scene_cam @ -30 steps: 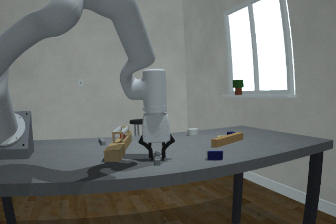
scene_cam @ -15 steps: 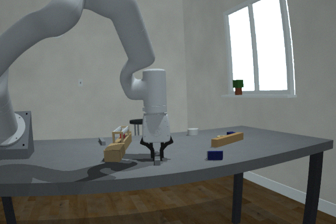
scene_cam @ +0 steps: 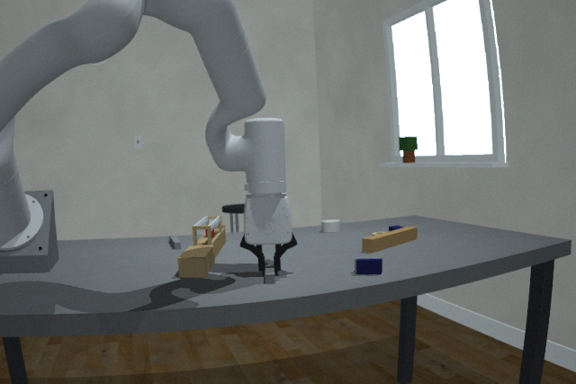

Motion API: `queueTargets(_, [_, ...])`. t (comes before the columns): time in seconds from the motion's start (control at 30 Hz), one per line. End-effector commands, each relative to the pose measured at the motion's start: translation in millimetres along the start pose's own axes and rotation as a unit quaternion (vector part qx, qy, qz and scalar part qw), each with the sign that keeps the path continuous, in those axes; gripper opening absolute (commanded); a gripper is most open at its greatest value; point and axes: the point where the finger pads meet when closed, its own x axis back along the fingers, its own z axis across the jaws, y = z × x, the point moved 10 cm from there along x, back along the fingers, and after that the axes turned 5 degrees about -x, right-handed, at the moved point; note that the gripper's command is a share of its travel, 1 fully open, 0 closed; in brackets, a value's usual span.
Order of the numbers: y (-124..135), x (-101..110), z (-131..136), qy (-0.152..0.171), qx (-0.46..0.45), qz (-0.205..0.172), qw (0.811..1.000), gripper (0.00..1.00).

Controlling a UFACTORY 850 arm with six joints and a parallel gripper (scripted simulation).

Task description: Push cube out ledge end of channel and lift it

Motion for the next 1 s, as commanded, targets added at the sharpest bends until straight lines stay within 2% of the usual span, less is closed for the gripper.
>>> queueTargets(0.0, [-0.1, 1.0, 0.7, 0.001, 0.000, 0.000, 1.000, 0.00])
queueTargets(0.17, [-0.1, 2.3, 0.7, 0.001, 0.000, 0.000, 1.000, 0.00])
queueTargets(0.23, [0.0, 9.7, 0.7, 0.001, 0.000, 0.000, 1.000, 0.00])
queueTargets(0.4, [0.0, 58.0, 0.6, 0.001, 0.000, 0.000, 1.000, 0.00])
queueTargets(0.47, [0.0, 58.0, 0.6, 0.001, 0.000, 0.000, 1.000, 0.00])
queueTargets(0.57, [0.0, 91.5, 0.6, 0.001, 0.000, 0.000, 1.000, 0.00])
queueTargets(0.67, [0.0, 112.2, 0.5, 0.001, 0.000, 0.000, 1.000, 0.00])
queueTargets(0.97, [0.0, 116.5, 0.5, 0.001, 0.000, 0.000, 1.000, 0.00])
